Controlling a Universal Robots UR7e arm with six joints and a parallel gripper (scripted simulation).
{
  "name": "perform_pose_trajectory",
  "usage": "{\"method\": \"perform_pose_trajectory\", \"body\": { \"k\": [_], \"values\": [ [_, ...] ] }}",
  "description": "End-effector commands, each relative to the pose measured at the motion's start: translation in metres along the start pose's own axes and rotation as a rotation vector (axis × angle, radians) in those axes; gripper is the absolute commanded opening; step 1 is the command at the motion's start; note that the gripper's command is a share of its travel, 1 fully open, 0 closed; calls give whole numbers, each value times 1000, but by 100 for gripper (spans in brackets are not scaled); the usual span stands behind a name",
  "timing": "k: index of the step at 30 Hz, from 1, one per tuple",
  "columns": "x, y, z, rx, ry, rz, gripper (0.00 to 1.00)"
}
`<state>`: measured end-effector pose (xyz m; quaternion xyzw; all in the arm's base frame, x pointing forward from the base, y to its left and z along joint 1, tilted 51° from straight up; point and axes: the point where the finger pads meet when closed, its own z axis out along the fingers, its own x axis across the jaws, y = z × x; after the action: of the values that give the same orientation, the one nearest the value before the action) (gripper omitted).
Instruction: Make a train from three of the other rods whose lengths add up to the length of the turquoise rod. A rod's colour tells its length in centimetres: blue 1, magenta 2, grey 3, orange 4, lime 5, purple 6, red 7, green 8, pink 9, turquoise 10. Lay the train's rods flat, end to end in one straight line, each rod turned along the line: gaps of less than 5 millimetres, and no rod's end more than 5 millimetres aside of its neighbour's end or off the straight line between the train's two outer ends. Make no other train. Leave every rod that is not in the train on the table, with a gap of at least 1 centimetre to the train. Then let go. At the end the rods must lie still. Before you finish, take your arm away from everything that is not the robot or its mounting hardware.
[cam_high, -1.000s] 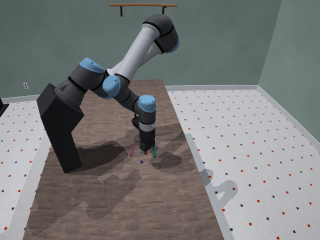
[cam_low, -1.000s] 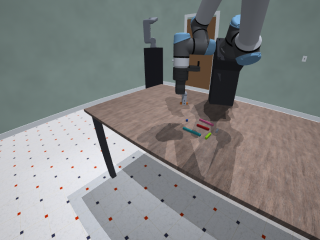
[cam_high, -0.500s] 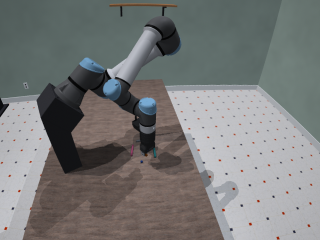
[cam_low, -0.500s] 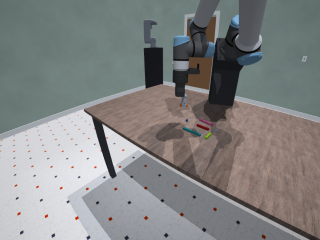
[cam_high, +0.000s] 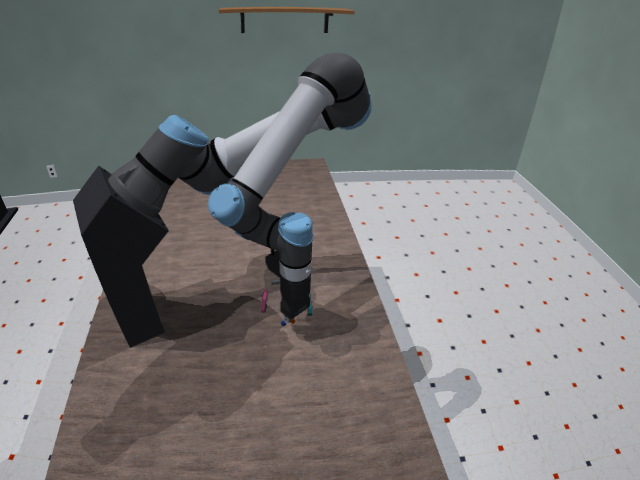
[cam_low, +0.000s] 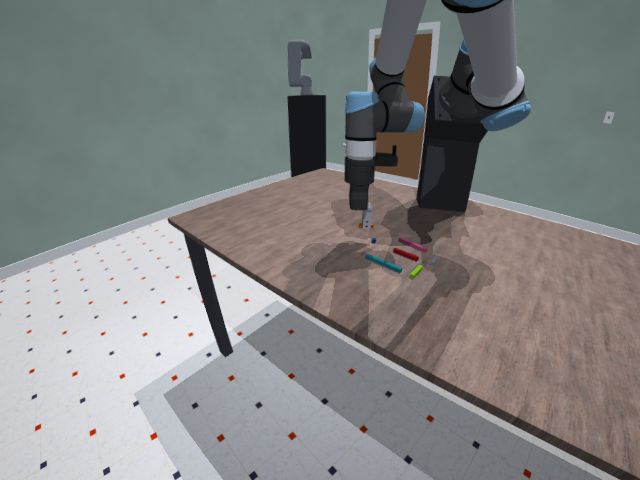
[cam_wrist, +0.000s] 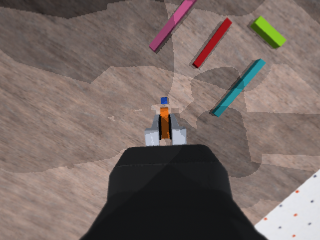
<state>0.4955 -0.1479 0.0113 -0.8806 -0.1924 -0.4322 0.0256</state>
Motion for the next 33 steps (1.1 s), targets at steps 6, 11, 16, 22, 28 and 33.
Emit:
{"method": "perform_pose_trajectory", "body": {
  "k": [6,11,16,22,28,33],
  "values": [
    [0,2,28,-5,0,0,24],
    [0,2,31,-5,0,0,24],
    [0,2,32,-5,0,0,24],
    [0,2,32,-5,0,0,24],
    [0,2,32,-5,0,0,24],
    [0,2,32,-5,0,0,24]
  ]
}}
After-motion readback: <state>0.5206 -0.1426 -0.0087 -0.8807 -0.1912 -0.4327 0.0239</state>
